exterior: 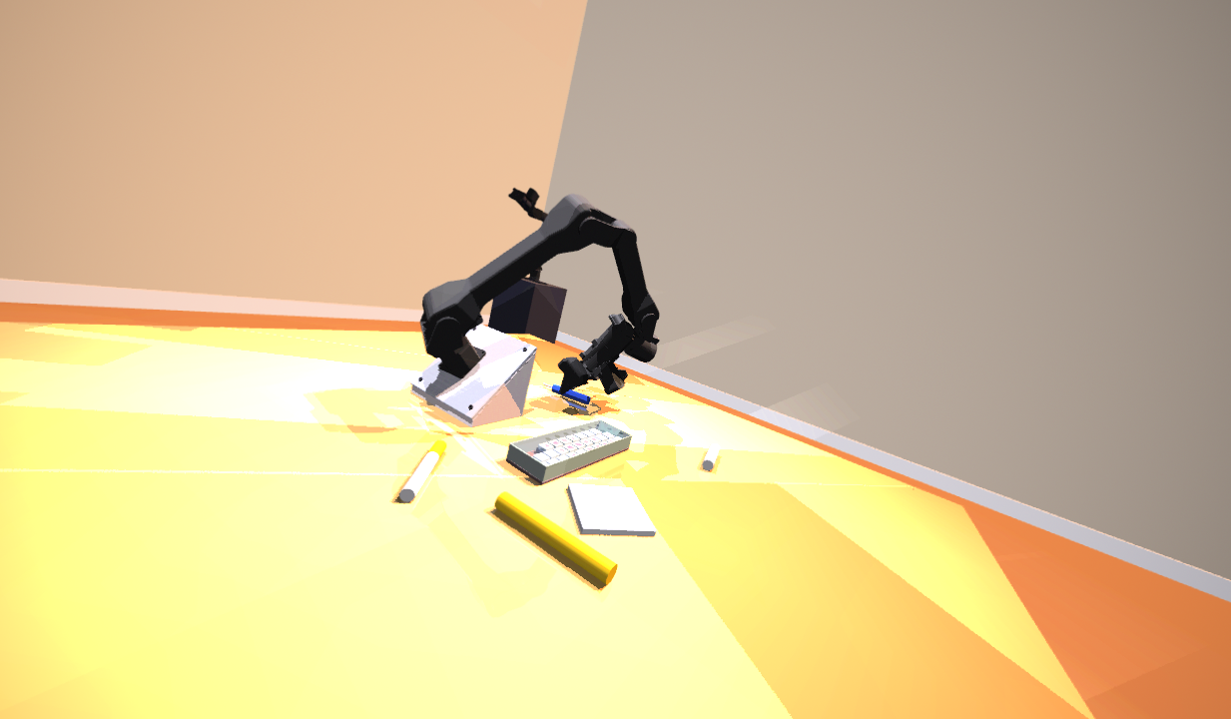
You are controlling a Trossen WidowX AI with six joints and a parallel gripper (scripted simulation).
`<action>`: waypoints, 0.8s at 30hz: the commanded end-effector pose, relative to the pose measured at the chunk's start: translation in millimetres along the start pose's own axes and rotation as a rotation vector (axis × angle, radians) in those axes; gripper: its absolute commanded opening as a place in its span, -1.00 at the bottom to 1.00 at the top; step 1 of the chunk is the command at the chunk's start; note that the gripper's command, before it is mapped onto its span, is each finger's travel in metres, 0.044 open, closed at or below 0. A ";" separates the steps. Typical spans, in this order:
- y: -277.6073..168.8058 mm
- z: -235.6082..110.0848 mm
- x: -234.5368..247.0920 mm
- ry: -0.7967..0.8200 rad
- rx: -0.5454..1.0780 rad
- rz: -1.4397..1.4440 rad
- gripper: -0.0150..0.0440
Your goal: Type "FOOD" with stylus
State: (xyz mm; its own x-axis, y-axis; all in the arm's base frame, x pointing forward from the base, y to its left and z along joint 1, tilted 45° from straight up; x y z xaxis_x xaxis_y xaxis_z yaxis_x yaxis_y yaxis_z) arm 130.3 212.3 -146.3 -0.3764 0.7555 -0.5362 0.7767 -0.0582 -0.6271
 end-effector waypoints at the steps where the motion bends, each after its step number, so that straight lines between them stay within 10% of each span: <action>1: 0.0 0.0 0.0 0.000 0.000 0.000 -0.07; 8: 0.0 0.0 0.0 0.000 0.000 0.000 -0.49; 24: -24.6 -43.2 6.7 0.000 0.002 -0.001 -0.49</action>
State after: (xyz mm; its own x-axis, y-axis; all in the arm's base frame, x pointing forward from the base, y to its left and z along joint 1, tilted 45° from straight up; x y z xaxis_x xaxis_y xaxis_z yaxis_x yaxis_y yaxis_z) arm 129.4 230.8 -125.0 -0.3851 0.7449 -0.5448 0.7692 -0.0671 -0.6355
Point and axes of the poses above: the point midway between the two fingers, 35 mm back from their tips, its own z axis out along the fingers, its own x axis across the jaws, y = z × x, the point moved 9 cm from there along -z, back along the fingers, and after that the axes turned 15 degrees about -z, right-handed, at the moved point
